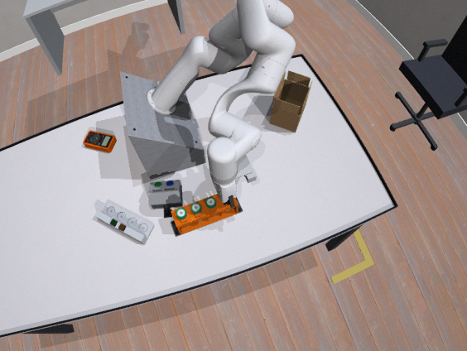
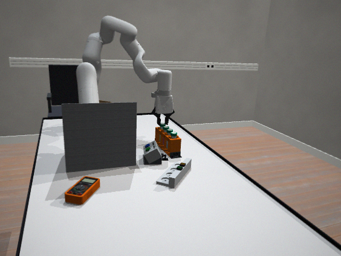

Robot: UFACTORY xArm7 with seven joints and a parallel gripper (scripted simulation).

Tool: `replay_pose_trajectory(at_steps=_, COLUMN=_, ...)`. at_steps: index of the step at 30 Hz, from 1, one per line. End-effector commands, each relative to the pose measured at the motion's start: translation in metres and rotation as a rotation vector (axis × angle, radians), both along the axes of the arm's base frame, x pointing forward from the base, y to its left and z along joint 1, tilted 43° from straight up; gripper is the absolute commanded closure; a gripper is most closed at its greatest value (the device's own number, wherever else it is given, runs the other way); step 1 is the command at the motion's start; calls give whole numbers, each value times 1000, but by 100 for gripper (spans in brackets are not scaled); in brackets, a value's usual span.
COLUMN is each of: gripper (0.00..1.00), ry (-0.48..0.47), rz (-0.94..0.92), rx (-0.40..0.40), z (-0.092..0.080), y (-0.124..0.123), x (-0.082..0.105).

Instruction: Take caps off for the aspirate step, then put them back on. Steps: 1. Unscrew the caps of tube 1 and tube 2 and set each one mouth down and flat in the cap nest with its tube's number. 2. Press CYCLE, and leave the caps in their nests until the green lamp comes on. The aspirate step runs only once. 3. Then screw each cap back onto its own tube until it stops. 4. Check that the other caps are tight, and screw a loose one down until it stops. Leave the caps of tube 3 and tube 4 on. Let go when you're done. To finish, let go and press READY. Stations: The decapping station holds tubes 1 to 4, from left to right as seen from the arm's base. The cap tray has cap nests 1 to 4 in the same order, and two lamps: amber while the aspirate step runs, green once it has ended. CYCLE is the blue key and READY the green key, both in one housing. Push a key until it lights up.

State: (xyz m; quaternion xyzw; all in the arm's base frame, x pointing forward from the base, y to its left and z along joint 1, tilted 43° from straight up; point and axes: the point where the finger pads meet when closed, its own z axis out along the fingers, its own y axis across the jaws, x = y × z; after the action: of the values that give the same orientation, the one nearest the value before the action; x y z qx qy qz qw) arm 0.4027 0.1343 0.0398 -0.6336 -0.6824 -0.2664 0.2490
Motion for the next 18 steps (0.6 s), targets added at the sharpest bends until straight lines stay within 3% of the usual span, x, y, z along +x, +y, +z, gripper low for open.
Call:
replay_pose_trajectory(at_steps=1, gripper=100, ry=-3, rz=-3, rx=-1, z=1, y=-2, x=1)
replay_pose_trajectory(at_steps=14, gripper=100, ry=-3, rz=-3, rx=-1, z=1, y=-2, x=2)
replay_pose_trajectory(at_steps=18, gripper=100, ry=-3, rz=-3, rx=-1, z=10, y=-10, x=1)
